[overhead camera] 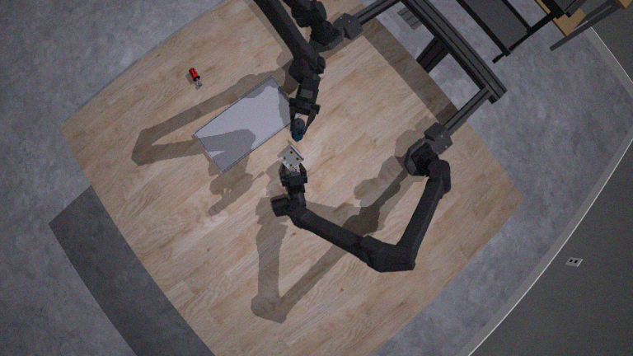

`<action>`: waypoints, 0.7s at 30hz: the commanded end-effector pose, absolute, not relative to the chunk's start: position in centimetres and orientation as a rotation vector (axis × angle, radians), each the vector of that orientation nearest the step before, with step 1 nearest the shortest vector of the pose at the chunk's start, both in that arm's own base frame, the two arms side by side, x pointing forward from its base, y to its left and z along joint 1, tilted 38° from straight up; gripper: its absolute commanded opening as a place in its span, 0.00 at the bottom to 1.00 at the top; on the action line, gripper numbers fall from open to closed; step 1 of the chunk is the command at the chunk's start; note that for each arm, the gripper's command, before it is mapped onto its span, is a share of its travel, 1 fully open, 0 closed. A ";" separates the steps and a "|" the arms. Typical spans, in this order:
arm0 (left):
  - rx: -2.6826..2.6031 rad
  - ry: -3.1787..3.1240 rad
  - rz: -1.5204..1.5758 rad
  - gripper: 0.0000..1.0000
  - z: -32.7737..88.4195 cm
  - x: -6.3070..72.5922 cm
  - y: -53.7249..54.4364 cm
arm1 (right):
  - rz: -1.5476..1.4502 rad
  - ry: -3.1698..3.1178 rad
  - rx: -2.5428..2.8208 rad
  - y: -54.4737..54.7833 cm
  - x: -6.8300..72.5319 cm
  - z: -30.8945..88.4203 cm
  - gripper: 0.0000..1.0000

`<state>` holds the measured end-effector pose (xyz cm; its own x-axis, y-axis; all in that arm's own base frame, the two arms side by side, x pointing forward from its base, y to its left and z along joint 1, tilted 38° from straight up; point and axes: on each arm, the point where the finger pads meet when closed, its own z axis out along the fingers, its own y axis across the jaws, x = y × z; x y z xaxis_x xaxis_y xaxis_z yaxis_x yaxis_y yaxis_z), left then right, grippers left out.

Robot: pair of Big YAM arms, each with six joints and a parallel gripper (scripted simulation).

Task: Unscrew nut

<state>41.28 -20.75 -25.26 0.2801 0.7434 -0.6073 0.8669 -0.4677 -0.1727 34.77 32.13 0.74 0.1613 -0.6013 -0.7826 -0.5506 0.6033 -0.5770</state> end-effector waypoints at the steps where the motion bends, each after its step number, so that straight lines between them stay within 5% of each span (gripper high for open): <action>1: 2.385 1.461 -0.950 0.59 -25.1 40.8 -22.3 | -0.003 1.394 -0.980 35.2 35.6 3.5 0.42; 21: 2.385 1.461 -0.950 0.59 -25.1 40.8 -22.3 | 0.007 1.396 -0.970 35.4 35.7 3.5 0.42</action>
<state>41.28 -20.75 -25.26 0.2801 0.7434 -0.6073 0.8669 -0.4677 -0.1727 34.77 32.15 0.79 0.1626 -0.5999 -0.7834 -0.5503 0.6038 -0.5767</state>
